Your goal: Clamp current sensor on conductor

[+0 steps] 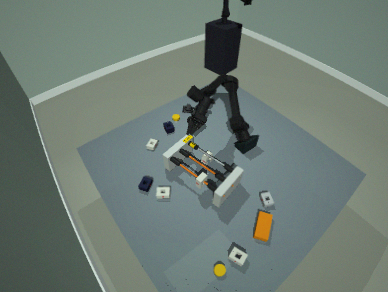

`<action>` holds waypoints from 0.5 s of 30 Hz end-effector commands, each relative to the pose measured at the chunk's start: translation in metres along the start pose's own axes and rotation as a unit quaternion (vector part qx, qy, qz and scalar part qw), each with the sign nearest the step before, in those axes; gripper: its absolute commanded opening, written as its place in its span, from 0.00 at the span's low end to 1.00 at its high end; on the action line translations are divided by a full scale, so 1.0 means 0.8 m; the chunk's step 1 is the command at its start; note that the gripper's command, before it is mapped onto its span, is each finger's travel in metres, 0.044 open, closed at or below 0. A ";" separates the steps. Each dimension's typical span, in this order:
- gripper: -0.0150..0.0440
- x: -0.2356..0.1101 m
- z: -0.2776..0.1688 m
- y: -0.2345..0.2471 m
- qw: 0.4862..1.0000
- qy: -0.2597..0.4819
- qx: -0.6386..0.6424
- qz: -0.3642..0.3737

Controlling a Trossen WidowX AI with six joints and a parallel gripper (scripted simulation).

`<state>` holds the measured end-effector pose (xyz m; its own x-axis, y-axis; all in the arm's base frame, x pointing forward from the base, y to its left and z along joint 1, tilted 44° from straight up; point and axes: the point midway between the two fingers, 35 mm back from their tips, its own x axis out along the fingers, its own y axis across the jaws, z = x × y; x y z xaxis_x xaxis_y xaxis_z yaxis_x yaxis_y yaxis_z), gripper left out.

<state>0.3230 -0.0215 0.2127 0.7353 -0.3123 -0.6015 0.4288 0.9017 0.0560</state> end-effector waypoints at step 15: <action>1.00 -0.045 -0.021 -0.060 0.910 0.110 -0.133 -0.376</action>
<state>0.2722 -0.0462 0.1958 0.2258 -0.7123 -0.6646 0.6343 0.6253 -0.4547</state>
